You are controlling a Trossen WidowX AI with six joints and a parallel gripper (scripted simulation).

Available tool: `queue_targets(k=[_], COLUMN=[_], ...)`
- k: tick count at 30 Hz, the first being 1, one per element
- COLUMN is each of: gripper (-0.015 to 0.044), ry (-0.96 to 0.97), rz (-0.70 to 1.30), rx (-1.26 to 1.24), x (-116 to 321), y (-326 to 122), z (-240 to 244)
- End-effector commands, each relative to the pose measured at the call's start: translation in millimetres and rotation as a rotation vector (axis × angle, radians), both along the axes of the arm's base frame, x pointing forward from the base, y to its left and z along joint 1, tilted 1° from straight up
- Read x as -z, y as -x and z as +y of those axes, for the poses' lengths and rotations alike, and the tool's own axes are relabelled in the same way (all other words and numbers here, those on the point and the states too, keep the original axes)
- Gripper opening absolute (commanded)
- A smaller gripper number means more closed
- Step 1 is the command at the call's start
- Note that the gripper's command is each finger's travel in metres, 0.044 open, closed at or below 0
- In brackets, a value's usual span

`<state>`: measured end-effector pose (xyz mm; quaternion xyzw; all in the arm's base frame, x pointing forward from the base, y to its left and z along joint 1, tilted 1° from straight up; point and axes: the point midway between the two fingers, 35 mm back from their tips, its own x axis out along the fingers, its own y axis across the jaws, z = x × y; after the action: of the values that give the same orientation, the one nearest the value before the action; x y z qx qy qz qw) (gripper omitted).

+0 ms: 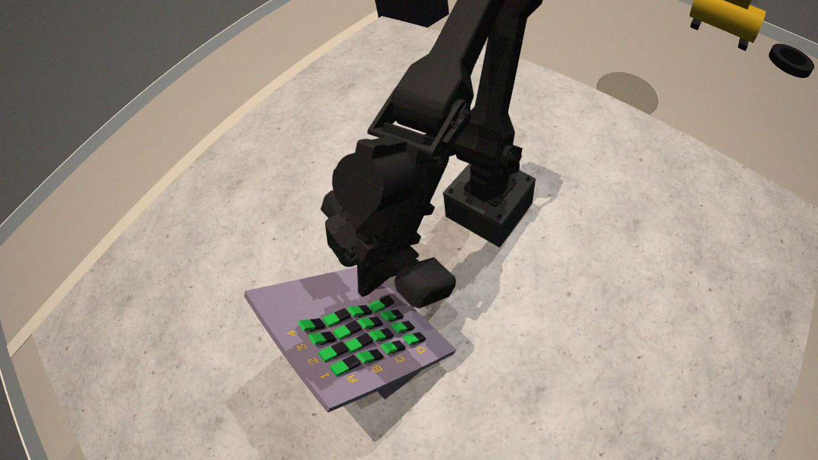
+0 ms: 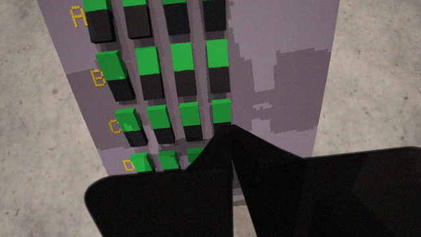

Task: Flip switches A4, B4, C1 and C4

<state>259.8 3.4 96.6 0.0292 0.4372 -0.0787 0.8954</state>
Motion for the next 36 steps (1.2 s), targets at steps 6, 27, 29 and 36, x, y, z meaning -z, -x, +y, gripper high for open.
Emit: queue_targets(k=[6, 27, 29, 36], gripper=[0.0, 0.0, 0.0, 0.0], ry=[-0.003, -0.003, -0.003, -0.003], rz=[-0.005, -0.005, -0.005, -0.005], rx=[-0.005, -0.005, -0.005, -0.005], x=[8.5, 18.1, 18.1, 18.5], y=[-8.5, -16.6, -16.6, -17.0], z=[-1.0, -2.4, -2.4, -2.5])
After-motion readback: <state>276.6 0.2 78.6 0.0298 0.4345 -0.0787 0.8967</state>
